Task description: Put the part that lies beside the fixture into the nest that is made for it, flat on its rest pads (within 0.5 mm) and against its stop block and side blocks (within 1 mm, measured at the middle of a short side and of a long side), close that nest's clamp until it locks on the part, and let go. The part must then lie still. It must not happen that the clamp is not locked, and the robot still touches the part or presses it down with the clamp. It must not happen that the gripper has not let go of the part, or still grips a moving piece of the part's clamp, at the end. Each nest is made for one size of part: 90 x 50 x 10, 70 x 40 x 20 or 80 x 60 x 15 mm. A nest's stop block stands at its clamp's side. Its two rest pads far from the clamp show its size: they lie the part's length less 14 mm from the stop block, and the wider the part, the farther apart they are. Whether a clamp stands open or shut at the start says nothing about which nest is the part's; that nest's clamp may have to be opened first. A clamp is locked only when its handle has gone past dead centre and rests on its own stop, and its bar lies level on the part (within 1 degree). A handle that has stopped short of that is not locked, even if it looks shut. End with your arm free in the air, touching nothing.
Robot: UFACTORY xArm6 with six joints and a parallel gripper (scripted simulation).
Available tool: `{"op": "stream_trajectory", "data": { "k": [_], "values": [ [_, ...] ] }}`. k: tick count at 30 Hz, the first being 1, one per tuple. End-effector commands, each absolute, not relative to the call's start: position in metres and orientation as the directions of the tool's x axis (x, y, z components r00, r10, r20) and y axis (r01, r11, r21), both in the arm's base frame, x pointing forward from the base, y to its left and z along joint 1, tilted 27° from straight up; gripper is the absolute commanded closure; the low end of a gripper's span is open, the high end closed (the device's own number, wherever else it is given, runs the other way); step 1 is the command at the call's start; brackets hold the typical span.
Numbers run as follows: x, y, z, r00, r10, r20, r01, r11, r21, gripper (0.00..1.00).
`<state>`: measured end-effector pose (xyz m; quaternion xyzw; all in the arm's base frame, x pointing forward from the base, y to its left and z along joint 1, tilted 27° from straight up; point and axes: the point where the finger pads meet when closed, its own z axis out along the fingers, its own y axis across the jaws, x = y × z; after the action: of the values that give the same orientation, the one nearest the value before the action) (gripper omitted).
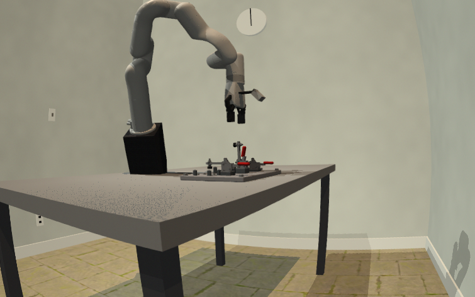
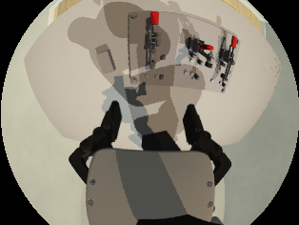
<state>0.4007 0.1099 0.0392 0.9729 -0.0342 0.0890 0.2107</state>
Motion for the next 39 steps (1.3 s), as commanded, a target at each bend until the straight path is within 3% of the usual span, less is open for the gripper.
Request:
{"op": "stream_trajectory", "data": {
  "k": [1,19,39],
  "values": [
    [0.41,0.148,0.023,0.981,-0.031,0.19,-0.107,-0.908,0.406,0.0],
    [0.422,0.229,-0.013,0.981,-0.031,0.19,-0.107,-0.908,0.406,0.0],
    [0.423,0.24,-0.018,0.981,-0.031,0.19,-0.107,-0.908,0.406,0.0]
  ]
}}
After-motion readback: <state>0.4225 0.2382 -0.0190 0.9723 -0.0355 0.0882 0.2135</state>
